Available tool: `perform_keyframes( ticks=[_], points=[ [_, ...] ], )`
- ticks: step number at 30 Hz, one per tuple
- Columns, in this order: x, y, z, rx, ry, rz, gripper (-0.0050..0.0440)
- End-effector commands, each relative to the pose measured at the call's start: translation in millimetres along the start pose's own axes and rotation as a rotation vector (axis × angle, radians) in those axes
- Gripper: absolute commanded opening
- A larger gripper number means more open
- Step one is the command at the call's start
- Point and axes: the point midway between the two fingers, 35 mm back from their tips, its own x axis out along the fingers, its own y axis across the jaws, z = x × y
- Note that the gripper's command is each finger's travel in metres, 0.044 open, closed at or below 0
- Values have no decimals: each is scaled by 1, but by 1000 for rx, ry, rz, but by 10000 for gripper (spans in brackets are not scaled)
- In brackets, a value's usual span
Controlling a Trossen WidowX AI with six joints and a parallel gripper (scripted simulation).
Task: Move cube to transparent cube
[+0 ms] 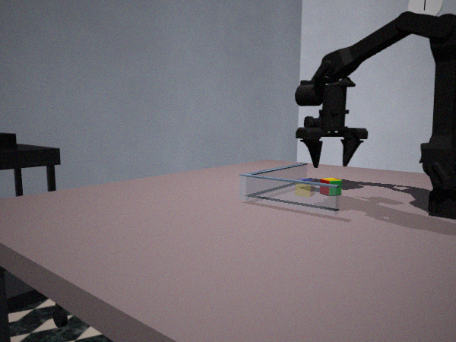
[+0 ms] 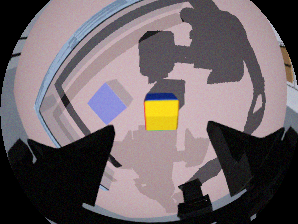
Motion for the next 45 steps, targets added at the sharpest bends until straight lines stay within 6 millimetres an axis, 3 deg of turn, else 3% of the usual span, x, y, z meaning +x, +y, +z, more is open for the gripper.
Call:
perform_keyframes(
  ticks=[1, 31, 39, 45],
  points=[
    [5, 0, 1, 3, -11, 2, 440],
    [45, -1, 0, 3, -11, 2, 440],
    [45, -1, 0, 3, -11, 2, 248],
    [45, -1, 0, 3, -11, 2, 228]
  ],
)
